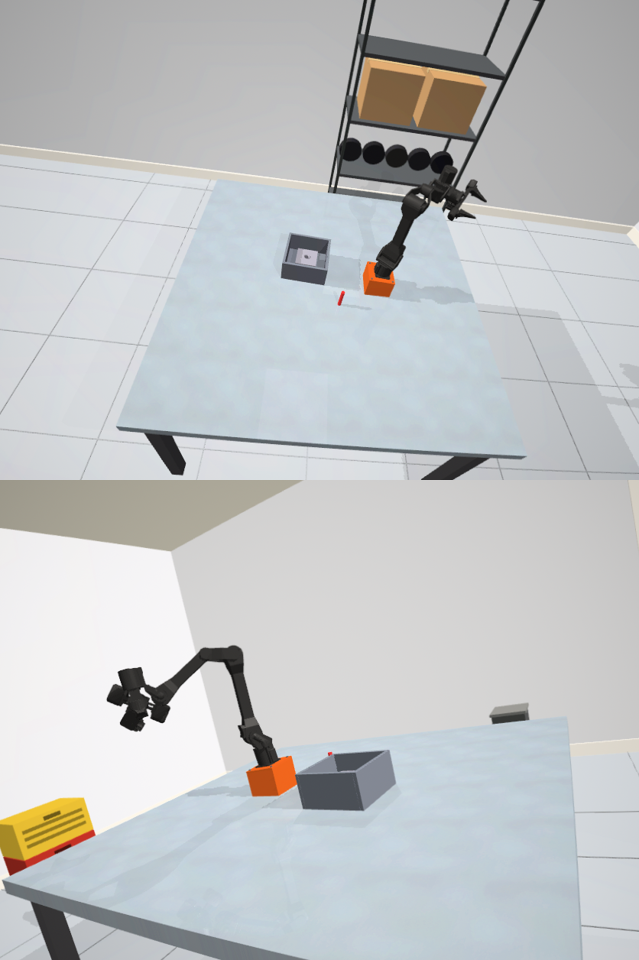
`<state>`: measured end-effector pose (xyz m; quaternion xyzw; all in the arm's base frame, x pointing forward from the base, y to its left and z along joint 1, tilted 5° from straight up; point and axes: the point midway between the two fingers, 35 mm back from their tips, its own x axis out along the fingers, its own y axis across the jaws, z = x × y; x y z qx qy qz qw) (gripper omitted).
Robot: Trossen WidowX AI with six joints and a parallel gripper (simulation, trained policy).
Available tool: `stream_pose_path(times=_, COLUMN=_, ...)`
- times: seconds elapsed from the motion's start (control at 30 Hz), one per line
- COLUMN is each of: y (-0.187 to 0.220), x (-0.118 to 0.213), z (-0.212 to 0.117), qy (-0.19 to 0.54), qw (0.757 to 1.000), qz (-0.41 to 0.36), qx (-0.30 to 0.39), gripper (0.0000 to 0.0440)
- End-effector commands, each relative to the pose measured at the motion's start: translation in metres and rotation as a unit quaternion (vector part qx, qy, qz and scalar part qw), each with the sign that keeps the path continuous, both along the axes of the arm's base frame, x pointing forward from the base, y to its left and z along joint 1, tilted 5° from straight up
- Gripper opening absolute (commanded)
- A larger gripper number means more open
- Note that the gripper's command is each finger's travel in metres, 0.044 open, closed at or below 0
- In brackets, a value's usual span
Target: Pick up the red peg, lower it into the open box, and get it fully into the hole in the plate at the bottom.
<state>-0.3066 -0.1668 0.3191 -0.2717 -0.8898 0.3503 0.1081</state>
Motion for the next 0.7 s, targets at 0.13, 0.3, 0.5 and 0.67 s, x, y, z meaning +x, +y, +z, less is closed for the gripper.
stream_pose_path(times=0.13, y=-0.033, x=0.013, z=-0.018, qy=0.003, qw=0.997, qz=0.07, qx=-0.013, gripper=0.044)
stream_pose_path(times=0.3, y=-0.074, x=0.037, z=-0.04, qy=0.002, qw=0.988, qz=0.152, qx=-0.038, gripper=0.044)
stream_pose_path(times=0.5, y=-0.117, x=0.076, z=-0.065, qy=-0.008, qw=0.967, qz=0.243, qx=-0.078, gripper=0.044)
stream_pose_path(times=0.67, y=-0.147, x=0.115, z=-0.085, qy=-0.027, qw=0.942, qz=0.313, qx=-0.114, gripper=0.044)
